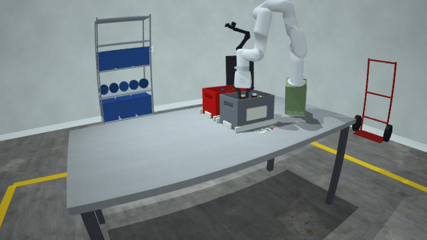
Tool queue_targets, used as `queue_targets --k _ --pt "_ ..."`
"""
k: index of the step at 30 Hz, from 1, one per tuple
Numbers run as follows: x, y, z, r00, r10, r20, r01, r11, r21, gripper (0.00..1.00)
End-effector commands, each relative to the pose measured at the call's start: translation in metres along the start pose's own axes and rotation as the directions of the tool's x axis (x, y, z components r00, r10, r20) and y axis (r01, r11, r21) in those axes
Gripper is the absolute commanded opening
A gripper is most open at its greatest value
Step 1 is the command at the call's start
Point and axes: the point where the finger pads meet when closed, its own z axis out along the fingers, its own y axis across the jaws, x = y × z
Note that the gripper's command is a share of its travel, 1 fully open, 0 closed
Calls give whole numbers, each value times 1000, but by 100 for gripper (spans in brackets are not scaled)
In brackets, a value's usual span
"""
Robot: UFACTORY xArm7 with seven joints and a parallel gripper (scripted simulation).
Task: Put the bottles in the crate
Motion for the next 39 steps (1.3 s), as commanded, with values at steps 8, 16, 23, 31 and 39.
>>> queue_targets --k 8,16,23,31,39 --pt "0 -2 0 1000 0 1 0 1000 4 0" --pt "0 -2 3 1000 0 1 0 1000 4 65" --pt "0 -2 3 1000 0 1 0 1000 4 65" --pt "0 -2 3 1000 0 1 0 1000 4 65" --pt "0 -2 3 1000 0 1 0 1000 4 65"
